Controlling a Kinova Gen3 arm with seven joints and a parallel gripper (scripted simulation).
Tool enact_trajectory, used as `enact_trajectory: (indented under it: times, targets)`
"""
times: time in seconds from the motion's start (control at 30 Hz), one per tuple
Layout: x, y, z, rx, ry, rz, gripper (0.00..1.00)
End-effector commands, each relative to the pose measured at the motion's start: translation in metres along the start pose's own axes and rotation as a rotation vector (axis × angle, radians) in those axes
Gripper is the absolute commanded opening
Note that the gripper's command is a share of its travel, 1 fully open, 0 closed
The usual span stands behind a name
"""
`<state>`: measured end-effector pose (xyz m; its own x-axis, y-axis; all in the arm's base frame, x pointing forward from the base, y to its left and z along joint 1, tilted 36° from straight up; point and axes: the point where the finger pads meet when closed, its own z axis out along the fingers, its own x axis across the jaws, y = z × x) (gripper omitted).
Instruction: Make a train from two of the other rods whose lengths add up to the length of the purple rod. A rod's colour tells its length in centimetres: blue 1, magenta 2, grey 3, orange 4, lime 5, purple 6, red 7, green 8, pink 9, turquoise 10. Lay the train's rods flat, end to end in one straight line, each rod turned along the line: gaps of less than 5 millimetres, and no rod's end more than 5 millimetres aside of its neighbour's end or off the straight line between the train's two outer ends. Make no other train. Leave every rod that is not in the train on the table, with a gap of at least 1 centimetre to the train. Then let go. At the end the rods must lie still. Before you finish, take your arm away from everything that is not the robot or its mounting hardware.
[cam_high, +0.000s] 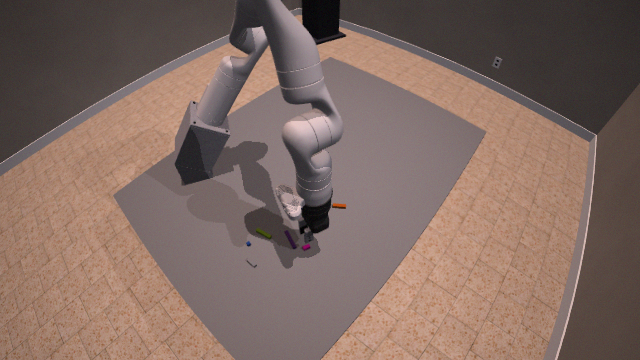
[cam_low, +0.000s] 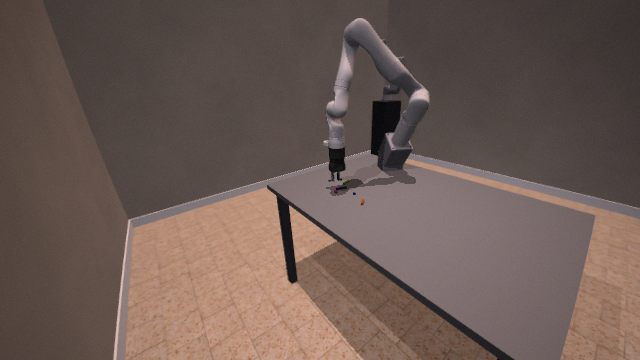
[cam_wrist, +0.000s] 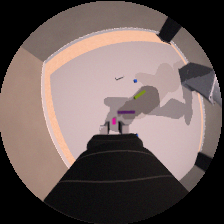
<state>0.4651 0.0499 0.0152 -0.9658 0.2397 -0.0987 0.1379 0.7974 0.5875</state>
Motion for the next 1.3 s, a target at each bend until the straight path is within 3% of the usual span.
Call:
enact_trajectory:
  times: [0.0, 0.5, 1.27]
  targets:
    - [-0.001, 0.000, -0.001, 0.001, -0.002, 0.000, 0.54]
    - [0.000, -0.001, 0.006, 0.002, 0.000, 0.000, 0.54]
    - [0.000, -0.002, 0.036, 0.002, 0.000, 0.000, 0.54]
